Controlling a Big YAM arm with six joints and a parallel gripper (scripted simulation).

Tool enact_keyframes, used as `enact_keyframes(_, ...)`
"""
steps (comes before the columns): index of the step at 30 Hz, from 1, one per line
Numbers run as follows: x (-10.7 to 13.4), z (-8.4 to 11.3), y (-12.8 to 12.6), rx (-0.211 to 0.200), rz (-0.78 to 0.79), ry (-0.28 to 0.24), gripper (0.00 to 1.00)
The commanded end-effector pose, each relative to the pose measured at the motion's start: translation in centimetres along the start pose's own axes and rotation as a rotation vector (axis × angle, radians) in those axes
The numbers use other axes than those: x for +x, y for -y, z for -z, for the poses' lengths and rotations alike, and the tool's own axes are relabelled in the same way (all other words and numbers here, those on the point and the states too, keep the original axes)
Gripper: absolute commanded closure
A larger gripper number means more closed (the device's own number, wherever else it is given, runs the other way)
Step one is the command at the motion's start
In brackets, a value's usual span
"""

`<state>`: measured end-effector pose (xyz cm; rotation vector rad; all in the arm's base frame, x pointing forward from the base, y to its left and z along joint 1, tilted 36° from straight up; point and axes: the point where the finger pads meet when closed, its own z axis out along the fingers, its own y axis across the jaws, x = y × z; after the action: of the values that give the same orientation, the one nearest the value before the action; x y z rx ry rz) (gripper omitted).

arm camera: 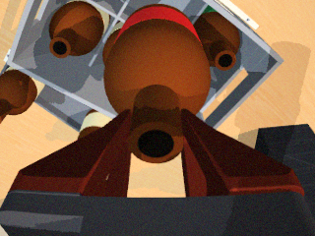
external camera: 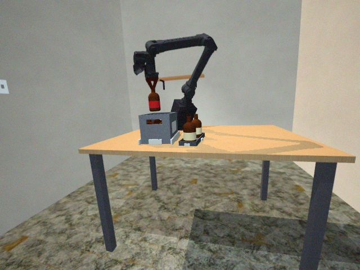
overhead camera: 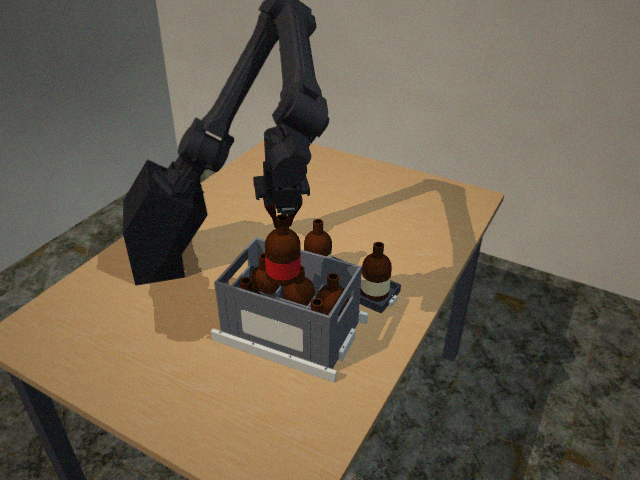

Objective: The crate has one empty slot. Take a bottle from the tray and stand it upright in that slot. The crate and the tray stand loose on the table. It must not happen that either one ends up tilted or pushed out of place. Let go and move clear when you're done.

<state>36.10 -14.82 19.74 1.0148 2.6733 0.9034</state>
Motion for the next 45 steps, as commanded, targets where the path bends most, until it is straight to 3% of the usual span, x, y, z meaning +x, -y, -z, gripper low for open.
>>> enact_keyframes(1, -2.80, 2.59, -0.45, -0.007, 0.036, 0.075, 1.00)
enact_keyframes(45, -2.92, 2.80, -0.38, -0.007, 0.040, 0.080, 1.00)
